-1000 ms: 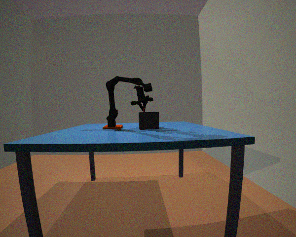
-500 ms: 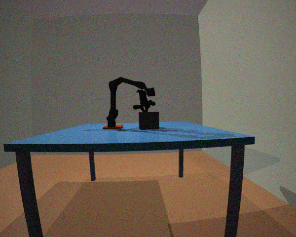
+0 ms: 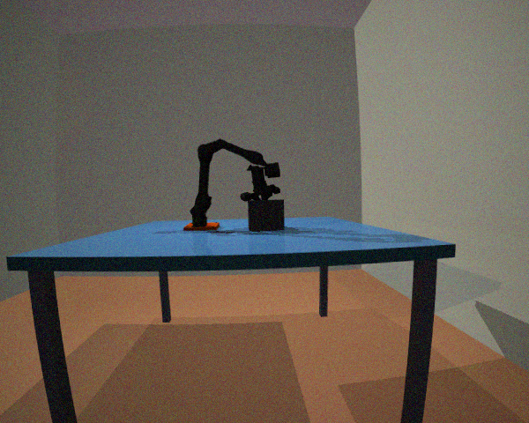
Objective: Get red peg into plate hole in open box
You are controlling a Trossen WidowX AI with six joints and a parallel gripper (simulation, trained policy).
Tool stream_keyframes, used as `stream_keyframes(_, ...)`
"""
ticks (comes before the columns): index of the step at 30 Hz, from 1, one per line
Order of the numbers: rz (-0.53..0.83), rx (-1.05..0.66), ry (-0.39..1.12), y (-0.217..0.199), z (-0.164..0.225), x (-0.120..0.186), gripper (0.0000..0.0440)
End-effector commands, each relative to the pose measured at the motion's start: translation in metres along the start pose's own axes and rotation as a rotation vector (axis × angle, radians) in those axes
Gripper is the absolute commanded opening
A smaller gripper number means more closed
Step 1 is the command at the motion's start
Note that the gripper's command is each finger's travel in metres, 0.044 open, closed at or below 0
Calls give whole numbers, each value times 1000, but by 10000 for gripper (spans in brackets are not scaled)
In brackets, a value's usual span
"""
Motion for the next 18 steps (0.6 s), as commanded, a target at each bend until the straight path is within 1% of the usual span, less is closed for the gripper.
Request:
stream_keyframes(1,24,31,11,-2,-2,-16,20)
stream_keyframes(9,65,57,10,-6,-6,-30,76)
stream_keyframes(10,69,60,10,-6,-6,-32,89)
stream_keyframes(13,82,60,16,-7,-7,-36,150)
stream_keyframes(18,95,39,50,-6,-14,-32,148)
Point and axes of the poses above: the point midway between the two fingers, 35 mm back from their tips, its own x axis back along the fingers, its own y axis across the jaws, z = x × y, the point moved 9 cm from there along x, back along the fingers, and after that the axes turned 10 degrees about -x, right-handed, at the moved point
